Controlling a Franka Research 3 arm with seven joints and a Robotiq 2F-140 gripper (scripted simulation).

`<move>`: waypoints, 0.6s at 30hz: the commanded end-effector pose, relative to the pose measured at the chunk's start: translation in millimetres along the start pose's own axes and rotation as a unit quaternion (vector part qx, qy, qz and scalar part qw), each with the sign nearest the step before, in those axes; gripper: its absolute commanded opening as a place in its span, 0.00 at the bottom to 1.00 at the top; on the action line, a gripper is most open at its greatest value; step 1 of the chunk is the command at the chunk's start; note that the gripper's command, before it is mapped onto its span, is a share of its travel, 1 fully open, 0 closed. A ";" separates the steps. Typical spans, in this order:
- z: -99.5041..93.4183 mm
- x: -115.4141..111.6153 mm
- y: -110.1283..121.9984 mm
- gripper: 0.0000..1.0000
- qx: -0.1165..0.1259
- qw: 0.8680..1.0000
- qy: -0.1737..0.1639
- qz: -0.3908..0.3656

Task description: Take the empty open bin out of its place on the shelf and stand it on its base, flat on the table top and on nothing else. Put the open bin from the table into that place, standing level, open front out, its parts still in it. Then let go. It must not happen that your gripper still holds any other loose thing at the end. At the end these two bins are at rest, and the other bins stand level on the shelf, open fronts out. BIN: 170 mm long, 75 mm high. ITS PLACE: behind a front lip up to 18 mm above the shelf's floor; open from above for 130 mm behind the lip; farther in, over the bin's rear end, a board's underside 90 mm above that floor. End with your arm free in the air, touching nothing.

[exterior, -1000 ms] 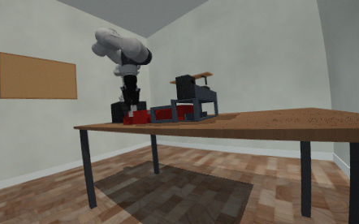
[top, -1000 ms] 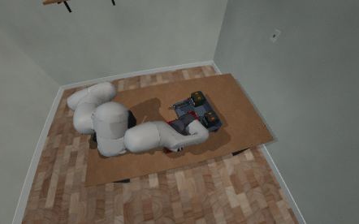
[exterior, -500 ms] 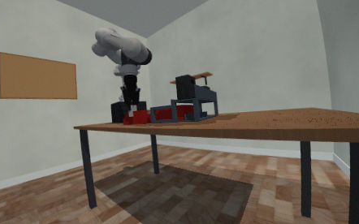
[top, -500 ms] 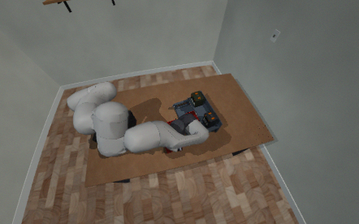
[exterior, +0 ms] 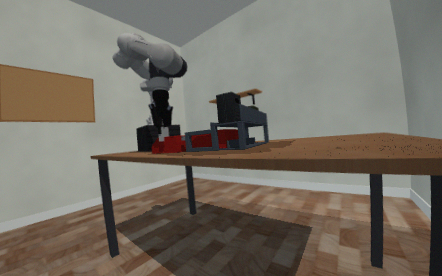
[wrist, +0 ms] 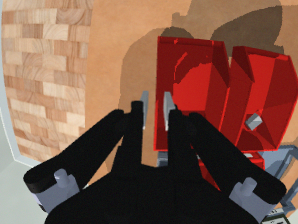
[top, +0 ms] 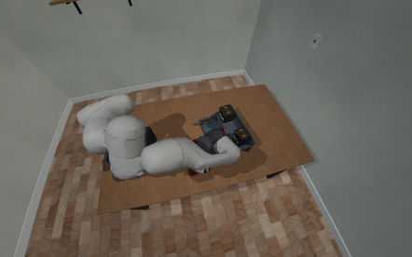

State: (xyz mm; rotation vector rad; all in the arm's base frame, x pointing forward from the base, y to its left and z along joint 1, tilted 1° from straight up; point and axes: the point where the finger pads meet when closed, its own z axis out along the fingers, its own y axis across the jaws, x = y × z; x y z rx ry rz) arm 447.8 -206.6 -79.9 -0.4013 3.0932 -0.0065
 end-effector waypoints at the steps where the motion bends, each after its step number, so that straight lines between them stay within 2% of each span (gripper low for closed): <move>1: -6.0 1.8 0.0 0.15 0.000 1.000 0.002 0.001; 18: -30.8 1.7 0.0 0.15 0.000 1.000 0.002 0.001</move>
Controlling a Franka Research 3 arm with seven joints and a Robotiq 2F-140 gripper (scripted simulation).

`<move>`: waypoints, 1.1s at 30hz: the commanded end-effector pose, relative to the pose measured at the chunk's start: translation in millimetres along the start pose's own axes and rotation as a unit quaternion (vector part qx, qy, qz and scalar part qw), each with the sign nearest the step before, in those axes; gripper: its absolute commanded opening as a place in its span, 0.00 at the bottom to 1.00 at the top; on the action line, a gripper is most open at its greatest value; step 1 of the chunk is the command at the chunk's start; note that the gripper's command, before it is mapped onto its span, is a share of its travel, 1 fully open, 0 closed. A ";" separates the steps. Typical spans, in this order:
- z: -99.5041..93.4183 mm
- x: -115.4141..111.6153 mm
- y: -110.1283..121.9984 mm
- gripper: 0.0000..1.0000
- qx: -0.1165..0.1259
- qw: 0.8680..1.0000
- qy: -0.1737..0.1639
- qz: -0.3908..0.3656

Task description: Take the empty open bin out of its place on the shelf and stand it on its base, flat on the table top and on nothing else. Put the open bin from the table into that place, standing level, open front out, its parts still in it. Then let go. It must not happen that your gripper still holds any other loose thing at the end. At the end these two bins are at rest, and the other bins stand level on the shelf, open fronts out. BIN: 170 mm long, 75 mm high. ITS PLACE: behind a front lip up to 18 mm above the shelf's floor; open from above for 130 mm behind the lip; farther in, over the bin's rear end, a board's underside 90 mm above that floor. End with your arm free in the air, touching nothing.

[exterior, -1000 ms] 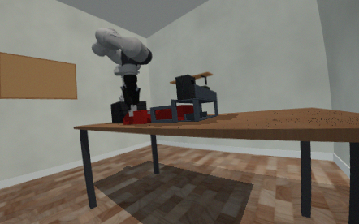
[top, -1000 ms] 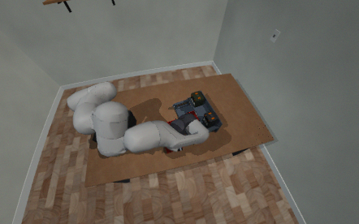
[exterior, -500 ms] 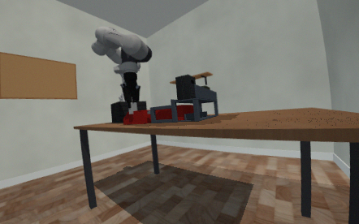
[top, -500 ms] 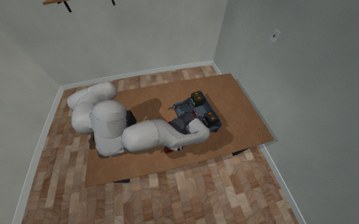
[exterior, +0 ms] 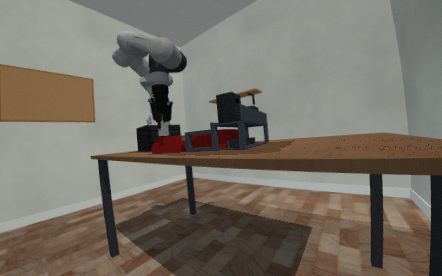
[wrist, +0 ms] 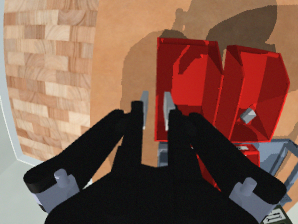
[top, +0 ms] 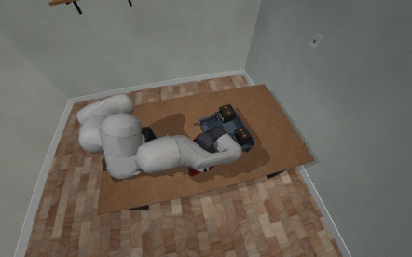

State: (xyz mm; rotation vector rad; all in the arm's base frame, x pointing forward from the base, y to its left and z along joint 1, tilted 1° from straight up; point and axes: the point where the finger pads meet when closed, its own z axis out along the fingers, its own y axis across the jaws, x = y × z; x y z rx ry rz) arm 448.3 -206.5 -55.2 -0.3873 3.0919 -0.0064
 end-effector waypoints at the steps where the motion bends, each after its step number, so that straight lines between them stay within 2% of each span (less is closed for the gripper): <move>1: -8.0 2.8 0.2 0.15 -0.001 1.000 0.004 -0.004; 33: -52.6 2.5 0.2 0.15 -0.001 1.000 0.004 -0.004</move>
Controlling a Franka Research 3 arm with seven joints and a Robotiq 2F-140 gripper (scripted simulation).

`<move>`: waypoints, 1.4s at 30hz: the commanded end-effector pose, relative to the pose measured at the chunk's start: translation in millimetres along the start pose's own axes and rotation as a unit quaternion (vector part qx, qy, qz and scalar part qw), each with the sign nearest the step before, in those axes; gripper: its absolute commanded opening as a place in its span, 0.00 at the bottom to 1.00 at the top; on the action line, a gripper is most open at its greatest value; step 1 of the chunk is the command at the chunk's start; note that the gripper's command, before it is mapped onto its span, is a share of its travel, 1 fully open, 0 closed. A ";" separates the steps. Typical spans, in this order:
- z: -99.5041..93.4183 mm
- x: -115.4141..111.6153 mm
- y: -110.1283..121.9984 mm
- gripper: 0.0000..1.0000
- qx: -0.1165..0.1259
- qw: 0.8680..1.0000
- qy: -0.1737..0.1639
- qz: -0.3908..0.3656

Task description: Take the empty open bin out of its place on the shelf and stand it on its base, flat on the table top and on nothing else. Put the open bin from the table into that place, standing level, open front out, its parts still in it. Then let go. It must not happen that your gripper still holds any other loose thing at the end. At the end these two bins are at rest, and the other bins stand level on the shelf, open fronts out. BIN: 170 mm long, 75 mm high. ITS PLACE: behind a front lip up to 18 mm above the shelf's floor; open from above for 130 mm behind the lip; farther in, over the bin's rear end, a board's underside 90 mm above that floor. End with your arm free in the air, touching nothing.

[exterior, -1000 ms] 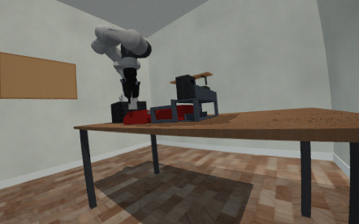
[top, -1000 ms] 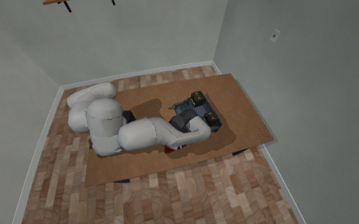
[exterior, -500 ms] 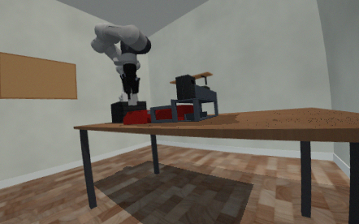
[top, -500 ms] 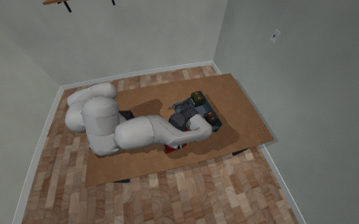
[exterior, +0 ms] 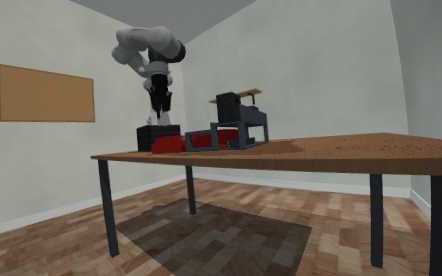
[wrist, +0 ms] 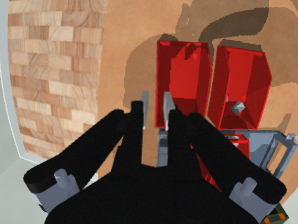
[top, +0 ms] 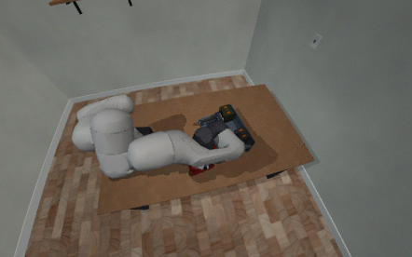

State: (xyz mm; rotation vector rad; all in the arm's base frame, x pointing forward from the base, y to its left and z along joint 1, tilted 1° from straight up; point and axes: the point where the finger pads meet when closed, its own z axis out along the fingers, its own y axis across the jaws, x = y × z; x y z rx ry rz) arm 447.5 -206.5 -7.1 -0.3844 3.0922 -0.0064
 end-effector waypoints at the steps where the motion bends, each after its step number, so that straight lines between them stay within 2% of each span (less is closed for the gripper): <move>1: -5.5 2.9 0.3 0.15 -0.001 1.000 0.004 -0.005; 30: -15.3 2.8 0.3 0.15 -0.001 1.000 0.004 -0.005; 31: -15.3 2.8 0.3 0.00 -0.001 1.000 0.004 -0.005; 42: -15.3 2.8 0.3 0.00 -0.001 1.000 0.004 -0.005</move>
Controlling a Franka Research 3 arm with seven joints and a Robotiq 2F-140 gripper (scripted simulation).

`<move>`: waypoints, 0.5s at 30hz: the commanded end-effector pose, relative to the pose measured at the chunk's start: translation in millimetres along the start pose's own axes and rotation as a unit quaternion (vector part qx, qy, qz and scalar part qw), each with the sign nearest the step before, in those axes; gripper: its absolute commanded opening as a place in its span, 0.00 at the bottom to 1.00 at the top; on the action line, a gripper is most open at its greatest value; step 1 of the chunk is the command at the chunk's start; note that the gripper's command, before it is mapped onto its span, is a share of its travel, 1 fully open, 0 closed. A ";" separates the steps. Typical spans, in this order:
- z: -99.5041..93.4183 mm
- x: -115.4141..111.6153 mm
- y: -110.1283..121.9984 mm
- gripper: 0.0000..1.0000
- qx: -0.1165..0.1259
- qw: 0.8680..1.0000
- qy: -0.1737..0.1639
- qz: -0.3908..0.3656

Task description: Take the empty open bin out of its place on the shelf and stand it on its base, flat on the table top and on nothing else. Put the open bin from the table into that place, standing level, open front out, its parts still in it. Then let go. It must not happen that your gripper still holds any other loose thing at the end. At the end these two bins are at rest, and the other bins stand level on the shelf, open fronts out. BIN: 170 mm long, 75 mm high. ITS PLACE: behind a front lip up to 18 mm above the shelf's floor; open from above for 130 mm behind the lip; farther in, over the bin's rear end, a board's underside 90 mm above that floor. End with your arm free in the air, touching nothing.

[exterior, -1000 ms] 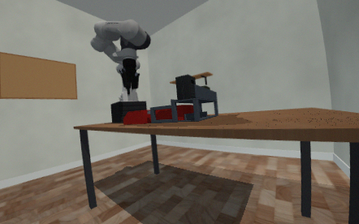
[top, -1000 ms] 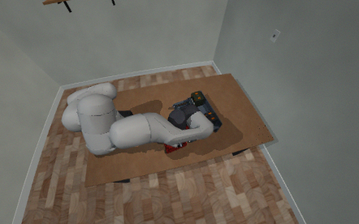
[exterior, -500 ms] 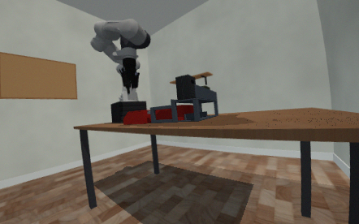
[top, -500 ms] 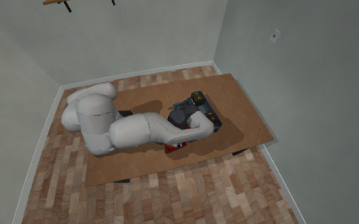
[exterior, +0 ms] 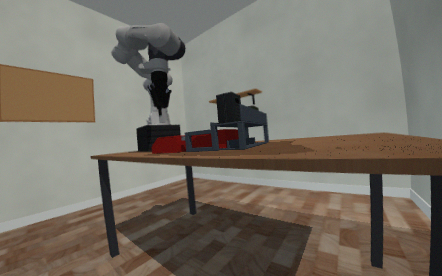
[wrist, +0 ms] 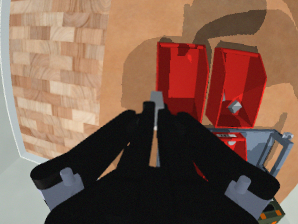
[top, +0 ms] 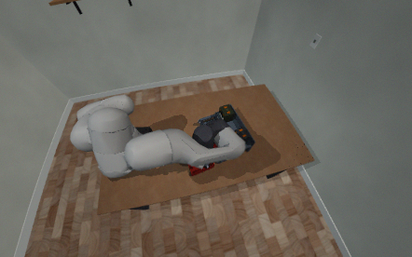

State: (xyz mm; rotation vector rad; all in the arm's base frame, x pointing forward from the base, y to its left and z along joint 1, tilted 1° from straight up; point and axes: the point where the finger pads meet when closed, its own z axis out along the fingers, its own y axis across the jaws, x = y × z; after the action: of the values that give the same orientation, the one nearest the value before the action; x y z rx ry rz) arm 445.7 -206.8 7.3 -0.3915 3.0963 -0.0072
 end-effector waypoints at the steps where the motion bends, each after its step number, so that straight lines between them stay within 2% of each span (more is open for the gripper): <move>1: -0.9 1.4 0.2 0.00 0.000 1.000 0.001 -0.003; 9: -1.1 0.9 1.8 0.00 0.000 1.000 0.001 -0.003; 10: -2.5 -1.4 10.8 0.00 0.000 1.000 0.000 -0.003; 12: -8.0 -8.1 55.3 0.00 -0.001 1.000 -0.003 -0.004; 14: -8.0 -8.1 55.3 0.00 -0.001 1.000 -0.003 -0.004; 15: -10.4 -8.0 83.7 0.00 -0.001 1.000 -0.003 -0.004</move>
State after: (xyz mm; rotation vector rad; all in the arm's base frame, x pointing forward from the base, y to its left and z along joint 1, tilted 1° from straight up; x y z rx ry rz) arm 434.4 -164.5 11.7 -0.4993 3.0951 -0.0023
